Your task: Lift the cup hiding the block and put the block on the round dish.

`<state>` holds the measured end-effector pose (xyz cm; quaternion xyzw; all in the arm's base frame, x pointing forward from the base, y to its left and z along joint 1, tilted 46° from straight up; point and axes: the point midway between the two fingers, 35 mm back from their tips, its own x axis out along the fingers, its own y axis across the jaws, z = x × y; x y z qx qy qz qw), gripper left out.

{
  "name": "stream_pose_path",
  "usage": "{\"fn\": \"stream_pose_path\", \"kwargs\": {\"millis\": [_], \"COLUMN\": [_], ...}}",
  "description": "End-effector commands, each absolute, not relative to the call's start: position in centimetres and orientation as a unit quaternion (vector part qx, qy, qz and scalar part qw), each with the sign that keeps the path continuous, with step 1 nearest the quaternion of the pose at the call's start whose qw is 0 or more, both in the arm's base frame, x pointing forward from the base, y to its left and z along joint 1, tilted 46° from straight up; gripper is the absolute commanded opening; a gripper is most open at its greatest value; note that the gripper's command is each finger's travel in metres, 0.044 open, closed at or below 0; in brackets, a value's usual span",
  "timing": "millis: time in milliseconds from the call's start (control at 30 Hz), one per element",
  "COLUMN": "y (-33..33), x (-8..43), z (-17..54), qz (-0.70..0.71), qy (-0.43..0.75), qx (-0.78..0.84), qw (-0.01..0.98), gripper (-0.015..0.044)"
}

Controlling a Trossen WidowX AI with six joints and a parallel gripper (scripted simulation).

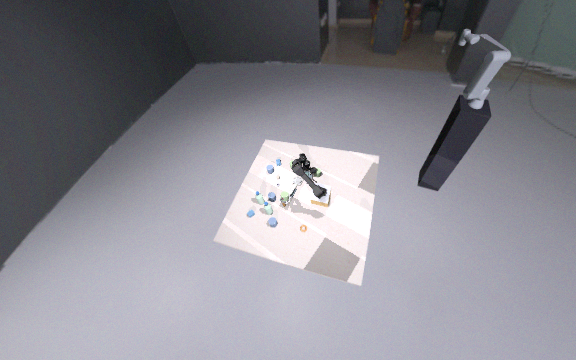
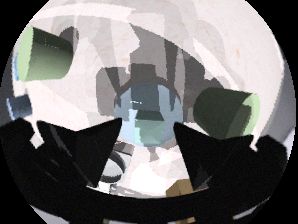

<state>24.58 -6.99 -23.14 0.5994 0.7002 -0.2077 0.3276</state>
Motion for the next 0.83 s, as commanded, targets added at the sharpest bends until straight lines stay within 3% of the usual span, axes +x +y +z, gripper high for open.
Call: {"fn": "stream_pose_path", "kwargs": {"millis": [0, 133, 800], "y": [-7.1, -8.9, -14.2], "x": [24.7, 26.1, 24.8], "z": [-23.1, -22.6, -15.7], "qz": [-0.207, -0.208, -0.211], "qy": [0.699, 0.685, 0.698], "qx": [0.599, 0.595, 0.603], "qw": [0.331, 0.365, 0.325], "gripper": [0.042, 0.044, 0.044]}}
